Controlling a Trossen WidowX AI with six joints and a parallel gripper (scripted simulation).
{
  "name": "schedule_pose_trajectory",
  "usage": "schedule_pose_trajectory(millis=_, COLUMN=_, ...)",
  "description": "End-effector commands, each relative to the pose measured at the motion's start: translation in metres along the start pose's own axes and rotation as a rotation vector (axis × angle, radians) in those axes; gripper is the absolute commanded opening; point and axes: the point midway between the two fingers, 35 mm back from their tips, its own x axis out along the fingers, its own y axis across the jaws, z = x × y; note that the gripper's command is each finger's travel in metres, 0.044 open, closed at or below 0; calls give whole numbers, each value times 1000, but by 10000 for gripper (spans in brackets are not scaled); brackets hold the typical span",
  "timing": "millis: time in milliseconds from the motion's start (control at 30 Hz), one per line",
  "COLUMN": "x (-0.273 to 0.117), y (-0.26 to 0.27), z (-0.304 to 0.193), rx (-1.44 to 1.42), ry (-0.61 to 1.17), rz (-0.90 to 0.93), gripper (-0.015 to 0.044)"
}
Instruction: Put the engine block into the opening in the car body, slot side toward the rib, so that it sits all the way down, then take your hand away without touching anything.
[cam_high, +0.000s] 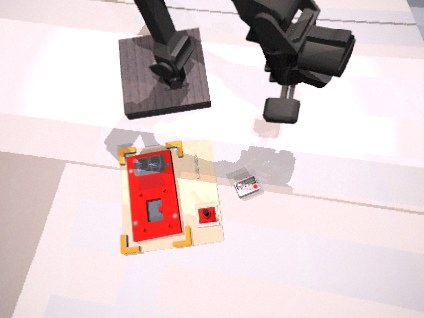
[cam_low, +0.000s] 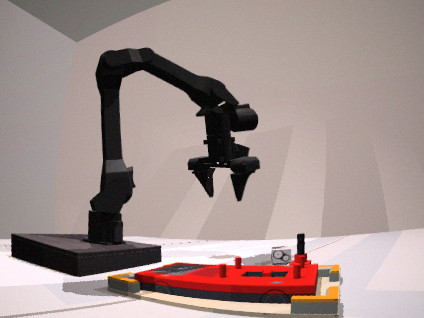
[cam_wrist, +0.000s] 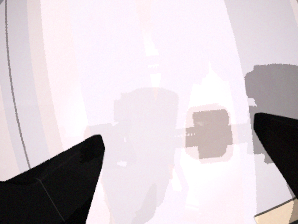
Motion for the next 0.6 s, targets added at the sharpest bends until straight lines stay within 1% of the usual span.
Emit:
schedule_pose_trajectory(millis=0, x=-2, y=-29, z=2, rx=-90, ry=27, rz=-49, gripper=440)
schedule_pose_trajectory(millis=300, x=-3, y=-109, z=-11, rx=-353, ry=163, rz=-118, gripper=440)
schedule_pose_trajectory(millis=567, x=-7, y=-178, z=-42, rx=-581, ry=306, rz=-100, gripper=440)
